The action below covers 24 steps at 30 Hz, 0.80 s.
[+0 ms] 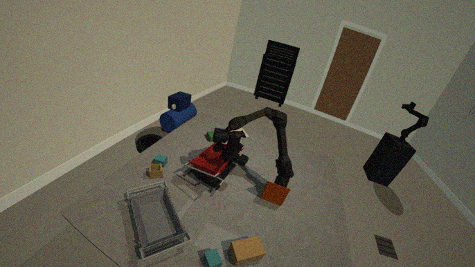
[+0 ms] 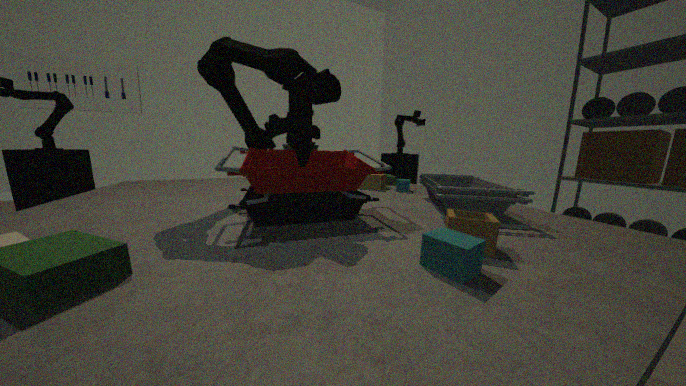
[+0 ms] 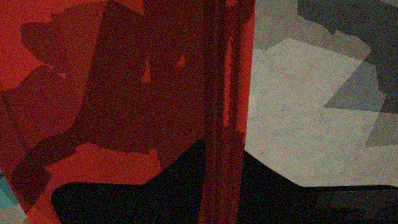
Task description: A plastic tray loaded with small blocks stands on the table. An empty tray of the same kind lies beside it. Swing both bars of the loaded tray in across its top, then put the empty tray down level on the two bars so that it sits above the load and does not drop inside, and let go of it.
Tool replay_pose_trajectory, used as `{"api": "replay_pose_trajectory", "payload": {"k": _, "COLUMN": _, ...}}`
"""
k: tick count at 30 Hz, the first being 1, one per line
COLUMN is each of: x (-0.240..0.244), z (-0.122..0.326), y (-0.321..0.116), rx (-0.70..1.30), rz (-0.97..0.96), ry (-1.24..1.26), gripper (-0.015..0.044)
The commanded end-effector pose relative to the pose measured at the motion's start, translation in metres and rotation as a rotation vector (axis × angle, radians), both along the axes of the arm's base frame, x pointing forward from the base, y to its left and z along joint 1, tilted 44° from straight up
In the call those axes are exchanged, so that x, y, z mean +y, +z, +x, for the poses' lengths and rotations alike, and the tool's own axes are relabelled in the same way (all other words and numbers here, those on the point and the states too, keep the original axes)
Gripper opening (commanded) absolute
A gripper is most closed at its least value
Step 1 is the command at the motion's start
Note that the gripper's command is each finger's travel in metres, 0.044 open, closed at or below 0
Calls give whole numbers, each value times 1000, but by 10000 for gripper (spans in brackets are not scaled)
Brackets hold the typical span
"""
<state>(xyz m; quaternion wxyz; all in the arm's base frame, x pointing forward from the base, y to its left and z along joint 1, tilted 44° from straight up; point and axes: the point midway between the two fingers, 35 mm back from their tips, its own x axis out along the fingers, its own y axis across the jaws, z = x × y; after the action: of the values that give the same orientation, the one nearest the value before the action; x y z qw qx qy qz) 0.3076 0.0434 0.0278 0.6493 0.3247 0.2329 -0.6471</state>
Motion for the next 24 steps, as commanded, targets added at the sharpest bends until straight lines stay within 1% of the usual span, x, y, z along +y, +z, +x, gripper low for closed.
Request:
{"api": "replay_pose_trajectory", "payload": {"k": 1, "x": -2, "z": -1, "y": -1, "rx": 4, "rz": 1, "ry": -4, "gripper": 0}}
{"api": "replay_pose_trajectory", "payload": {"k": 8, "x": -12, "z": -7, "y": -9, "rx": 26, "rz": 5, "ry": -22, "gripper": 0}}
{"api": "replay_pose_trajectory", "payload": {"k": 24, "x": -12, "z": -7, "y": -9, "rx": 27, "rz": 5, "ry": -23, "gripper": 0}}
